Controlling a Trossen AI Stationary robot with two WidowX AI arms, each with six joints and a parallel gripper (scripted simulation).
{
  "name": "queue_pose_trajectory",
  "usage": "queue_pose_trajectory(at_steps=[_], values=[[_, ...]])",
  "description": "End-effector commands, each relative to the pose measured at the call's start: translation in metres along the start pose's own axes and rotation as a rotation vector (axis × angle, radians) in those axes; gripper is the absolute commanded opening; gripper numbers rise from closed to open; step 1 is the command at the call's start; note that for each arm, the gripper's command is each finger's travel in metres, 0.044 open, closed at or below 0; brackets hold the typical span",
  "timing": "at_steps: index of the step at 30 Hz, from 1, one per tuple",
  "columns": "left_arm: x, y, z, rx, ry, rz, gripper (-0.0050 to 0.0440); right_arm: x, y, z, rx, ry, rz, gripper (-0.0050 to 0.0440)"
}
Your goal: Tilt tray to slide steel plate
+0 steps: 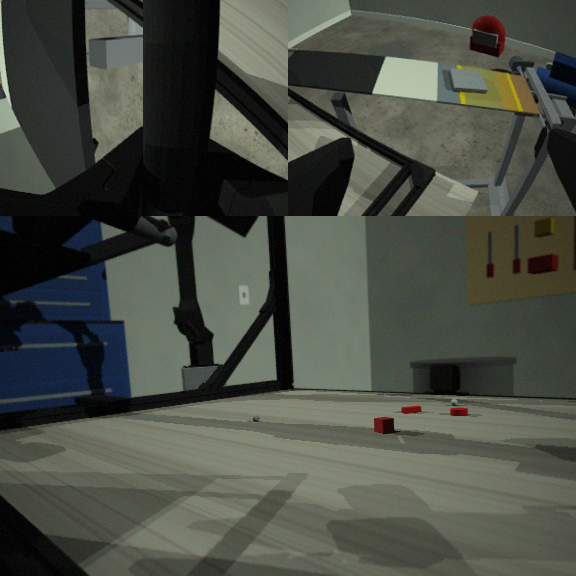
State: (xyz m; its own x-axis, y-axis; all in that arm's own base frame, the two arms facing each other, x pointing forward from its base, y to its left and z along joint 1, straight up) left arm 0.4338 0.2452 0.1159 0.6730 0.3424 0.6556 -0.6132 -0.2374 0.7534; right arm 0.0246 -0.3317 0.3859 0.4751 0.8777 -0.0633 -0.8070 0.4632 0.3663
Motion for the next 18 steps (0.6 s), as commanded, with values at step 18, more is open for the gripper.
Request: queue_pose_trajectory(at_steps=[18], values=[[0.0260, 0.0217, 0.0015, -0.001, -0.002, 0.079, 0.0000, -0.0005, 0.0003, -0.0004, 0.001, 0.001, -0.002, 0.0440]])
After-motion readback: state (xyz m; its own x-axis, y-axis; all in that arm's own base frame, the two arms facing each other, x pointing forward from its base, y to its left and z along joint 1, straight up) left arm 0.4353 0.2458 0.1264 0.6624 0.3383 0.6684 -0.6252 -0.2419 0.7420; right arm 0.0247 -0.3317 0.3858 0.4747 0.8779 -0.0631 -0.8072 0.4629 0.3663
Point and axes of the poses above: on each arm, the point midway between the two fingers, 35 mm back from their tips, its own y axis back along the fingers, its own x axis across the jaws, z = x × y, the point moved 4 cm from there along y, back along the fingers, and after that the axes turned 4 degrees about y, right-handed, at the moved point
